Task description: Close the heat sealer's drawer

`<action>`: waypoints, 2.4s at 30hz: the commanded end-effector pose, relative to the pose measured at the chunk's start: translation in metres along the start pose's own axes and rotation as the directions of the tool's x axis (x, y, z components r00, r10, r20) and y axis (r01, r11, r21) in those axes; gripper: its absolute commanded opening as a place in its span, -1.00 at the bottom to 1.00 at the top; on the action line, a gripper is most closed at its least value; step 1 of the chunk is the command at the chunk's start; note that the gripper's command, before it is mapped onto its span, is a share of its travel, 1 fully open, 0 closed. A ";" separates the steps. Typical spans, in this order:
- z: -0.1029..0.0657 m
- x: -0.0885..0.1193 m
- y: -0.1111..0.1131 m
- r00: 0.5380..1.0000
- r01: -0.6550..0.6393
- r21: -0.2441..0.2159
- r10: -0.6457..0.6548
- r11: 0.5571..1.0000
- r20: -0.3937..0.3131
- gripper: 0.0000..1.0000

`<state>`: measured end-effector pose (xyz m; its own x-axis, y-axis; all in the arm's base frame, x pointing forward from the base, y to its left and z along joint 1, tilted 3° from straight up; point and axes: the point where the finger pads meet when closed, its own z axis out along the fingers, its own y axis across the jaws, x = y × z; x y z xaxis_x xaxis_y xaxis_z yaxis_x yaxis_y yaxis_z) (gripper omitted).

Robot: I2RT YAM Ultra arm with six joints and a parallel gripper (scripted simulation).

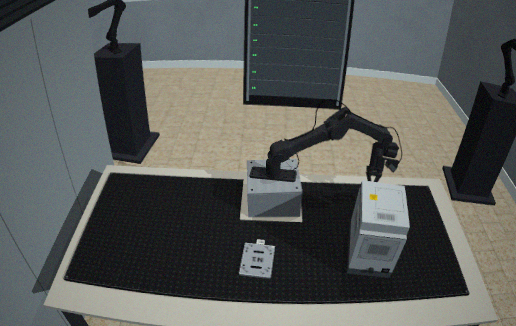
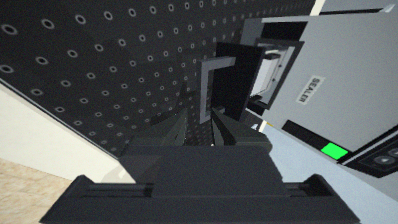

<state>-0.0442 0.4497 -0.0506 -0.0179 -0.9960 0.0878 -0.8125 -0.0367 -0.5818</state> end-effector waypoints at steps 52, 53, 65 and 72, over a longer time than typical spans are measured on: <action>0.019 -0.012 -0.012 0.998 -0.035 -0.001 0.035 0.999 0.054 -0.40; 0.017 -0.015 -0.013 0.997 -0.041 -0.004 0.041 0.999 0.062 -0.40; 0.024 -0.014 -0.013 0.997 -0.043 -0.003 0.043 0.999 0.058 -0.40; 0.023 -0.015 -0.013 0.997 -0.045 -0.004 0.045 0.999 0.062 -0.40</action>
<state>-0.0238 0.4512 -0.0802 -0.0165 -0.9973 0.0722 -0.8152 -0.0284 -0.5784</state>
